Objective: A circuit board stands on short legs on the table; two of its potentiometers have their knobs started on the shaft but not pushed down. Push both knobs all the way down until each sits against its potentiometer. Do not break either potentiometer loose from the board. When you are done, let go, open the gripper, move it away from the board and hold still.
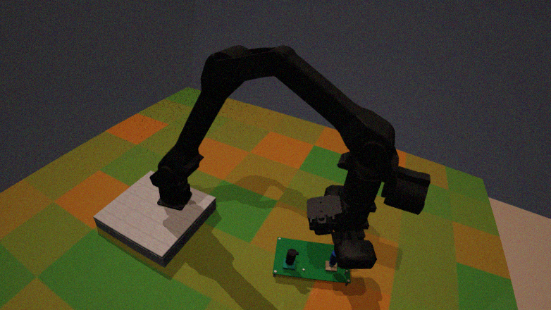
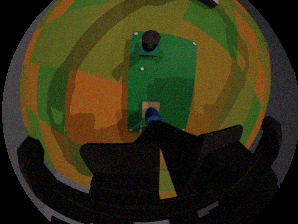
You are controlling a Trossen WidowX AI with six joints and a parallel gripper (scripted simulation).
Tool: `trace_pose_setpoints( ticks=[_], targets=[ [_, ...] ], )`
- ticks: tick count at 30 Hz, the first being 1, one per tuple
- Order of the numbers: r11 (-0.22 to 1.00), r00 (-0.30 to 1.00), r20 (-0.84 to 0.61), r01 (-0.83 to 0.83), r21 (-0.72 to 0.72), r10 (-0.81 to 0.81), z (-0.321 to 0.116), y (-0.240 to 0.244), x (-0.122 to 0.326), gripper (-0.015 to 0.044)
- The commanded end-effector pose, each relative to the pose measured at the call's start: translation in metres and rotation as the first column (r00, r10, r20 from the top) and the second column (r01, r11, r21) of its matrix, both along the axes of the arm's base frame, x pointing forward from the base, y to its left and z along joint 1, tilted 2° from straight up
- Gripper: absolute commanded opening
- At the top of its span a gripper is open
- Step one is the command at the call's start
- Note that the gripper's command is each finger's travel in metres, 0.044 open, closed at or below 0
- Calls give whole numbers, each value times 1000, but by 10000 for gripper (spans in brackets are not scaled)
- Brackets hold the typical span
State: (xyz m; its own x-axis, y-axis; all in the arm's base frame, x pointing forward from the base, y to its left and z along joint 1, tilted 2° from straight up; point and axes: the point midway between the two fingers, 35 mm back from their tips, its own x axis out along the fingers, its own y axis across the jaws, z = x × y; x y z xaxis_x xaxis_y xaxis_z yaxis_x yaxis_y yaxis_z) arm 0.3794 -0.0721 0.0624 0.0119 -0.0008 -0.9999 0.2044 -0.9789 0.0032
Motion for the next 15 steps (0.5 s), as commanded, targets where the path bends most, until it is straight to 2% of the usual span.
trace_pose_setpoints(
  ticks=[1,15],
  targets=[
    [1000,1000,-4,4,-4,-4,-6,-1,1,0],
    [1000,1000,-4,4,-4,-4,-8,-1,1,0]
  ],
)
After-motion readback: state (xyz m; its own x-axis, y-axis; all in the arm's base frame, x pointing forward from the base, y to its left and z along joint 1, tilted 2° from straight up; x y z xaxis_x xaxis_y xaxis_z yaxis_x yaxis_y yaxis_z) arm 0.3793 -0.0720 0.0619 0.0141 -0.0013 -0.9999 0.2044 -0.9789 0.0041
